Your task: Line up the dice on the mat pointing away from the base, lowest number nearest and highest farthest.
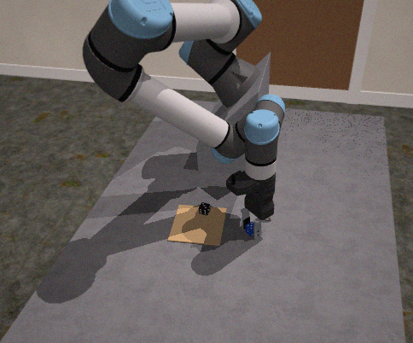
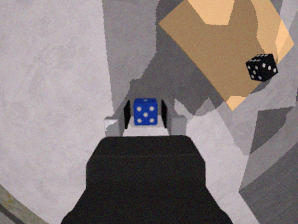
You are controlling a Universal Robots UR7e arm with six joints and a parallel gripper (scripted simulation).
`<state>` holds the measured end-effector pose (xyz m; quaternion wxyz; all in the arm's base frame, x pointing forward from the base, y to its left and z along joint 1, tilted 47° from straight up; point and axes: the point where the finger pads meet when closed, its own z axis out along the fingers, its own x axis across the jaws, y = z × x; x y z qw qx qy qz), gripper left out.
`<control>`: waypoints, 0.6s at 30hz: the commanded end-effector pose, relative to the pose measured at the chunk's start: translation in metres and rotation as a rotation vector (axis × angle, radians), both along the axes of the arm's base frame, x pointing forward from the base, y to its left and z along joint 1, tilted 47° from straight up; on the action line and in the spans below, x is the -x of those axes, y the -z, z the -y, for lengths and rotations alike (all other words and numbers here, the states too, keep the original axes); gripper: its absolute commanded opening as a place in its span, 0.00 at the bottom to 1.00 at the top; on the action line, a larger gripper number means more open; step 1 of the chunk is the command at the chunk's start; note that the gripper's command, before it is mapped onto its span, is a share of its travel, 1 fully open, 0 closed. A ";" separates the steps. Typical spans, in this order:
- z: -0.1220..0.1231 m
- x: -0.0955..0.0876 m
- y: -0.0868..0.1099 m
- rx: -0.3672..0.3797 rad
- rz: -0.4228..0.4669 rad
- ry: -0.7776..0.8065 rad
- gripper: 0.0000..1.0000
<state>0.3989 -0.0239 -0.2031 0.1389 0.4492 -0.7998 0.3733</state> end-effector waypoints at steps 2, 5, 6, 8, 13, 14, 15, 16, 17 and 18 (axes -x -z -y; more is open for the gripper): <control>0.000 0.000 0.000 0.000 0.000 -0.001 0.79; 0.000 0.000 0.000 0.000 0.000 -0.001 0.79; 0.000 0.000 0.000 0.000 0.000 -0.001 0.79; 0.000 0.000 0.000 0.000 0.000 -0.001 0.79; 0.000 0.000 0.000 0.000 0.000 -0.001 0.49; 0.000 0.000 0.000 0.000 0.000 -0.001 0.49; 0.000 0.000 0.000 0.000 0.000 -0.001 0.49; 0.000 0.000 0.000 0.000 0.000 -0.001 0.49; 0.000 0.000 0.000 0.000 0.000 -0.001 0.49; 0.000 0.000 0.000 0.000 0.000 -0.001 0.49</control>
